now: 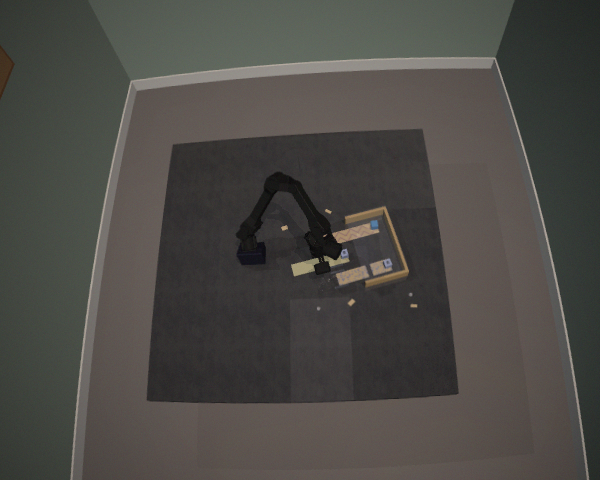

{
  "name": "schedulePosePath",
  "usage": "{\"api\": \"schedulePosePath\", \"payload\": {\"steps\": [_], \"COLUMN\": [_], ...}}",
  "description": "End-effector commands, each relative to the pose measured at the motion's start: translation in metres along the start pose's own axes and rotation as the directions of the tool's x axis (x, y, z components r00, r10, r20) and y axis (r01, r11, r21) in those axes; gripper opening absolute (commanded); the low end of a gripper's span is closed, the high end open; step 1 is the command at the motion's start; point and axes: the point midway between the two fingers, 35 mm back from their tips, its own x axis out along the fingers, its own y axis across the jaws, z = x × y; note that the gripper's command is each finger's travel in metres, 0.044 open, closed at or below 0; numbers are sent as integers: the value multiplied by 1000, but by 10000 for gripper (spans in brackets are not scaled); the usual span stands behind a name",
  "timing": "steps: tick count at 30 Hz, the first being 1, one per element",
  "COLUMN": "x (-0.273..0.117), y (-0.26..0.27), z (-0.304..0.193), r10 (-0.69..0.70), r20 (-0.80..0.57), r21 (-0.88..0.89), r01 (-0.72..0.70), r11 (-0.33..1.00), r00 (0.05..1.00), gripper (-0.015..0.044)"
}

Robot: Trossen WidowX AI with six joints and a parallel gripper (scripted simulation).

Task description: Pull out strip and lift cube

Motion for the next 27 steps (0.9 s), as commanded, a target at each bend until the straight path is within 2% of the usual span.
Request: {"api": "schedulePosePath", "payload": {"steps": [1,27], "x": [-2,-14], "y": [1,6], "z": [15,109], "r10": [5,5], "r20": [5,10], "r21": [3,-1], "r01": [-5,-5], "r11": [1000,1000], "r00": [1000,1000], "gripper": [440,440]}}
